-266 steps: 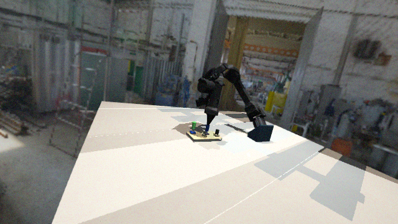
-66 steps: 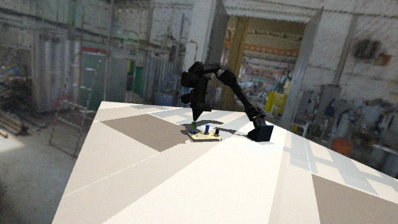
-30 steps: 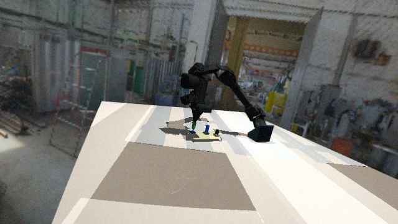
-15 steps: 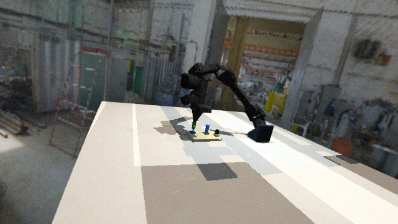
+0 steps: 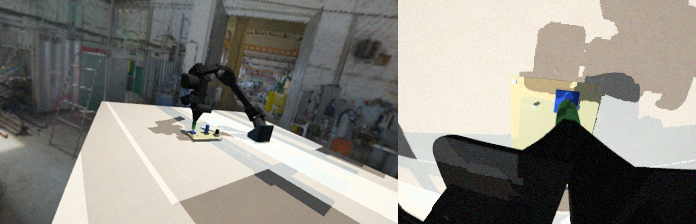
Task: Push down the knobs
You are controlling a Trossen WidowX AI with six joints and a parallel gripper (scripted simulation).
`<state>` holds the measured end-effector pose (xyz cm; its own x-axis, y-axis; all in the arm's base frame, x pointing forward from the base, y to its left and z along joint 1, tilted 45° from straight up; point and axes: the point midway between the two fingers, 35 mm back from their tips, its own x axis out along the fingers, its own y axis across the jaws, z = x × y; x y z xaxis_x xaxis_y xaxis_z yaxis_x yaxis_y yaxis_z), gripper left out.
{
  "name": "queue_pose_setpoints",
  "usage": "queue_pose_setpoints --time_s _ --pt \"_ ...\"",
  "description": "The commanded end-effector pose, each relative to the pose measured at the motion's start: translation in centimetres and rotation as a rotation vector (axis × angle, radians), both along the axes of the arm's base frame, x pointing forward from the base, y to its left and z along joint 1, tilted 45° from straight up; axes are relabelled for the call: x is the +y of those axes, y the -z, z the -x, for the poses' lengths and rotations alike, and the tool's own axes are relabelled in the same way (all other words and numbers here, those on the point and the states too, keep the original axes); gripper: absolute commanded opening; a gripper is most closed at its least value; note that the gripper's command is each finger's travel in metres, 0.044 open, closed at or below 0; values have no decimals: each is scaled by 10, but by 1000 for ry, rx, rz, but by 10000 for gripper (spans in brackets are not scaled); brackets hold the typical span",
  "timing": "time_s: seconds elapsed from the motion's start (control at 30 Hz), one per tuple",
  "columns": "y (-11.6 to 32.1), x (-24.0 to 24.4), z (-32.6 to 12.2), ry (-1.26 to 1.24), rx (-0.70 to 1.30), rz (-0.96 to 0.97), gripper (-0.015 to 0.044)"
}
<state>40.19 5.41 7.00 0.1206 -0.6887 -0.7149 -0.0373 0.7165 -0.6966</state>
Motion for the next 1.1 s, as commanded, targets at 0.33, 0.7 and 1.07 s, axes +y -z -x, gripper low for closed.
queue_pose_setpoints --time_s 0.33,0.7,1.07 --pt "6 -7 -1 5 4 4 0" --pt "9 -10 -2 5 4 4 0" --pt "9 -11 -2 5 4 4 0"
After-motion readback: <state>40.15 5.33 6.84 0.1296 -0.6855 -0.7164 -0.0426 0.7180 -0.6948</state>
